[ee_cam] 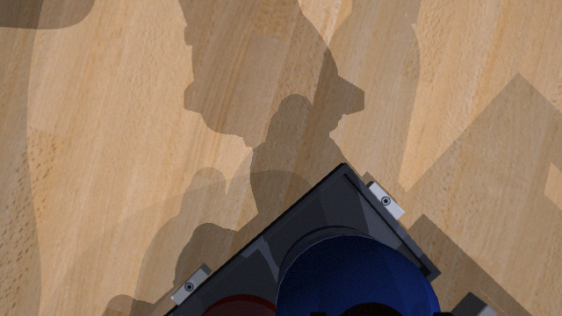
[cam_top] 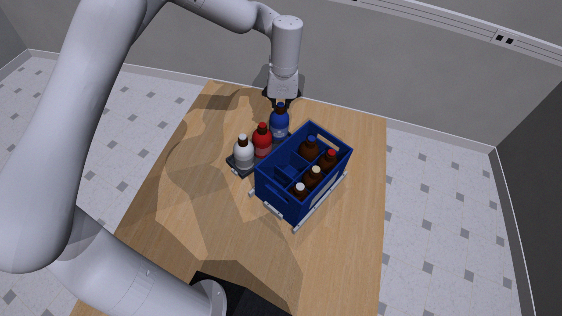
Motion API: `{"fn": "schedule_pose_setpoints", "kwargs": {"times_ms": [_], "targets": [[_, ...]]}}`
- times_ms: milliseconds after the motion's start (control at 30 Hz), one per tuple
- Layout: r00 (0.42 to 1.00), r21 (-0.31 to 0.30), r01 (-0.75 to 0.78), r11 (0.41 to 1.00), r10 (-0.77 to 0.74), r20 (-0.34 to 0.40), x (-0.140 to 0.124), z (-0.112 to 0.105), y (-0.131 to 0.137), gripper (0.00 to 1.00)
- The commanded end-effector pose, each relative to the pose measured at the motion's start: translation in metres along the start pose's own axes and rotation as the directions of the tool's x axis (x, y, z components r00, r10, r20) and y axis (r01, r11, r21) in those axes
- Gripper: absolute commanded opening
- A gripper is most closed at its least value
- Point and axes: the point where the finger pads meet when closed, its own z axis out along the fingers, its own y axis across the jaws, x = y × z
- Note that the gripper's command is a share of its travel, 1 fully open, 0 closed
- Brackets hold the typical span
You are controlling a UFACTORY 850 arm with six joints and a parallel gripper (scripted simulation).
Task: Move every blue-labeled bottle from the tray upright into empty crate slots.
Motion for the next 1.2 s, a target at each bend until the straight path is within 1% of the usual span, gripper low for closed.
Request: {"fn": "schedule_pose_setpoints", "kwargs": {"times_ms": [0,700,1167], "targets": [[1.000,-0.001,0.001,1.000,-0.001,-0.002,0.001,-0.008,0.000,0.00],[1.000,-0.001,0.001,1.000,-0.001,-0.002,0.001,-0.027,0.000,0.00],[1.000,-0.001,0.001,1.000,-0.001,-0.002,0.001,-0.045,0.000,0.00]]}}
